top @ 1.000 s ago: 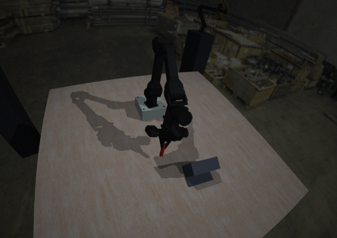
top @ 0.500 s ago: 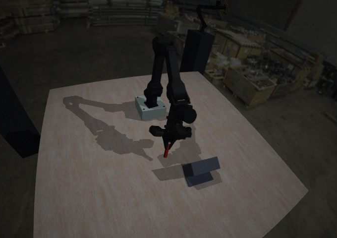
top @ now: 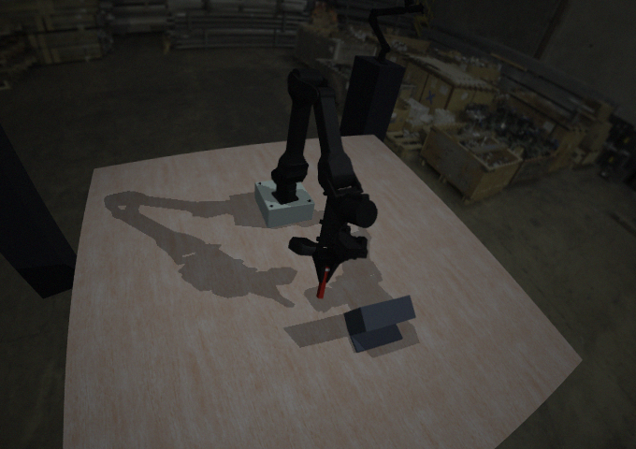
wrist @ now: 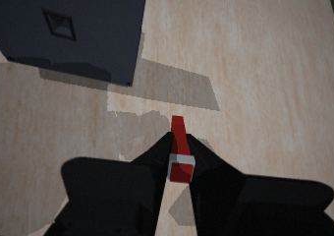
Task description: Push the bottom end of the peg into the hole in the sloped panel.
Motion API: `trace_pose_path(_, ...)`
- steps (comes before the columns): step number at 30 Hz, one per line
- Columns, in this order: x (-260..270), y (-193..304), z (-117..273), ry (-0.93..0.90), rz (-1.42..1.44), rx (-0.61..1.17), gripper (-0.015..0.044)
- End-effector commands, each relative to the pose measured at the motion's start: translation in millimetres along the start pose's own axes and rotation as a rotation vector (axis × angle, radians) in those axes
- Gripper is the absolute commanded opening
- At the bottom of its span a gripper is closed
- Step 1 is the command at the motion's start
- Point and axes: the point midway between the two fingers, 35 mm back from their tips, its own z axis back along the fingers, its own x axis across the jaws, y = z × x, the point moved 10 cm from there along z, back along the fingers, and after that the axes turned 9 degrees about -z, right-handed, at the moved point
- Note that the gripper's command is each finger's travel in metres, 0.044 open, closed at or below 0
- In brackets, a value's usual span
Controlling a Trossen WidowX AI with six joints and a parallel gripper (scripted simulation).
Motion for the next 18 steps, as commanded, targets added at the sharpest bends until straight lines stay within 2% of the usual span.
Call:
trace_pose_path(1, 3, 4, 0, 0.004, -0.006, -0.020, 0.0000)
trace_pose_path(18, 21, 15, 5, -0.015, -0.024, -0.123, 0.0000)
